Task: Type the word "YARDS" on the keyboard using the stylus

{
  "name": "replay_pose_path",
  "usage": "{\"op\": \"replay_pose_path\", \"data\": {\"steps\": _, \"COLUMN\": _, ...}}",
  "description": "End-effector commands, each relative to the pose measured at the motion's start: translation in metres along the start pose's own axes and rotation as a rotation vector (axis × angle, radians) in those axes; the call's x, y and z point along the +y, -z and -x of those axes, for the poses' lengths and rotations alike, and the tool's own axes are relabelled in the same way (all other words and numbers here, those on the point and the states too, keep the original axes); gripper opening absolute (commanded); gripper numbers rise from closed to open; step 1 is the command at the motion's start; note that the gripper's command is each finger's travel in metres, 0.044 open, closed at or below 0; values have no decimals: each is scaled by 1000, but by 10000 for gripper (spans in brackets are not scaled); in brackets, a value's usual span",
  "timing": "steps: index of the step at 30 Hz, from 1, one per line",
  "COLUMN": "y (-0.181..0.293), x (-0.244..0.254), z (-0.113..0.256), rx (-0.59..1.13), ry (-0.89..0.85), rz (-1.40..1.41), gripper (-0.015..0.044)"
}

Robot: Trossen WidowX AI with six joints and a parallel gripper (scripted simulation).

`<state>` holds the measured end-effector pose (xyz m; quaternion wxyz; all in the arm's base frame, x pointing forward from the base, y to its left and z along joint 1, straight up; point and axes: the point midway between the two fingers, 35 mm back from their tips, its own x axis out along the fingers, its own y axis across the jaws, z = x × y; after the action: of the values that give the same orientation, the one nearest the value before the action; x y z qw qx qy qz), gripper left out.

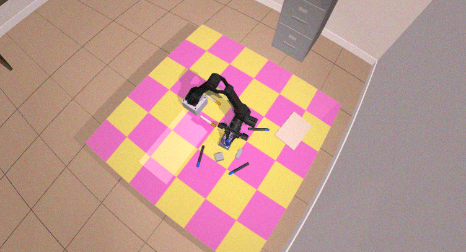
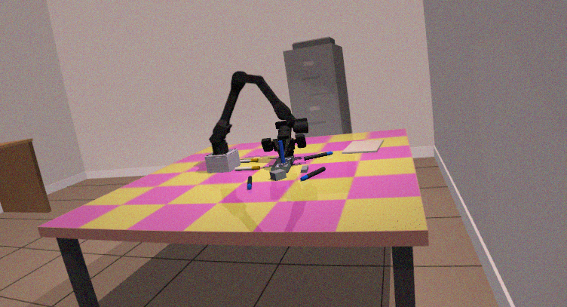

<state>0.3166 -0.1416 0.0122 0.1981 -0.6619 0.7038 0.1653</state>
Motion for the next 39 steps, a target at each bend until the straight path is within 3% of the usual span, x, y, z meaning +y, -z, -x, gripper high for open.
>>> {"op": "replay_pose_path", "data": {"steps": 1, "y": 0, "x": 0, "z": 0, "rx": 0, "ry": -1, "rz": 2, "gripper": 81}}
{"op": "replay_pose_path", "data": {"steps": 15, "y": 30, "x": 0, "z": 17, "rx": -2, "ry": 1, "rz": -3, "gripper": 85}}
{"op": "replay_pose_path", "data": {"steps": 21, "y": 30, "x": 0, "z": 17, "rx": -2, "ry": 1, "rz": -3, "gripper": 45}}
{"op": "replay_pose_path", "data": {"steps": 23, "y": 28, "x": 0, "z": 20, "rx": -4, "ry": 2, "rz": -2, "gripper": 0}}
{"op": "replay_pose_path", "data": {"steps": 39, "y": -3, "x": 20, "z": 84, "rx": -5, "ry": -3, "rz": 3, "gripper": 0}}
